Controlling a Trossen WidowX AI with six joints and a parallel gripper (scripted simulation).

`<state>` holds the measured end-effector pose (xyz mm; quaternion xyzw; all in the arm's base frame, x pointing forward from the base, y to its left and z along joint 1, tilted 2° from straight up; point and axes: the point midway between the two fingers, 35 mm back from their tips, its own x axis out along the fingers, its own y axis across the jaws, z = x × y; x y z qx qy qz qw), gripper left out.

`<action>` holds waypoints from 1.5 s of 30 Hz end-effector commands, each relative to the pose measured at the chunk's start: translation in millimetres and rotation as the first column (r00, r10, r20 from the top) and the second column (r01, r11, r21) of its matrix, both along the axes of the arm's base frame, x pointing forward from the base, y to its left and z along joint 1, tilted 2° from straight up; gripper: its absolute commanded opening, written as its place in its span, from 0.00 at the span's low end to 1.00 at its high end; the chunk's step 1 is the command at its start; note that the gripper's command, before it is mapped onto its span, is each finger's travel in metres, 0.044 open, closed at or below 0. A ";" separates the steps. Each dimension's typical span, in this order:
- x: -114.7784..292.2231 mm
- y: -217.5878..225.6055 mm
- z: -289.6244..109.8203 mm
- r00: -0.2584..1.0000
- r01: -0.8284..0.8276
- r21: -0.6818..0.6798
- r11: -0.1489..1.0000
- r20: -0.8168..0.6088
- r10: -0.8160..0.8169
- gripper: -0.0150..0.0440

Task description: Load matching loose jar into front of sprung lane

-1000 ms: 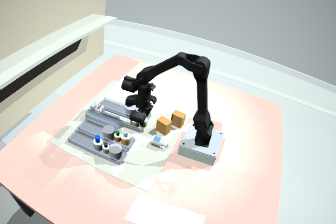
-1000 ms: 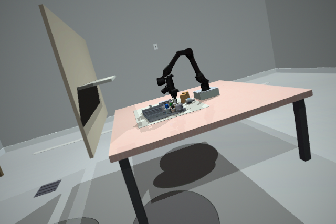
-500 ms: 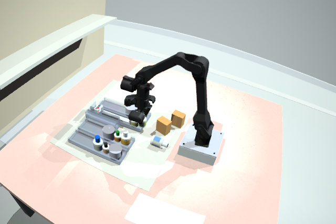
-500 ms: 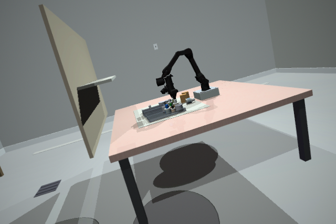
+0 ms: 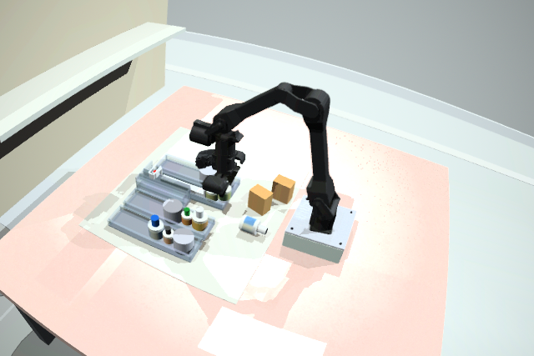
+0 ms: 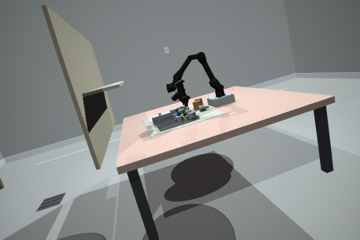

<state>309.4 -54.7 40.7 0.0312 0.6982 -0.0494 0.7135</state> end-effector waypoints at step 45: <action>23.0 -2.4 8.4 0.999 0.000 -0.004 1.000 0.033 0.000 0.25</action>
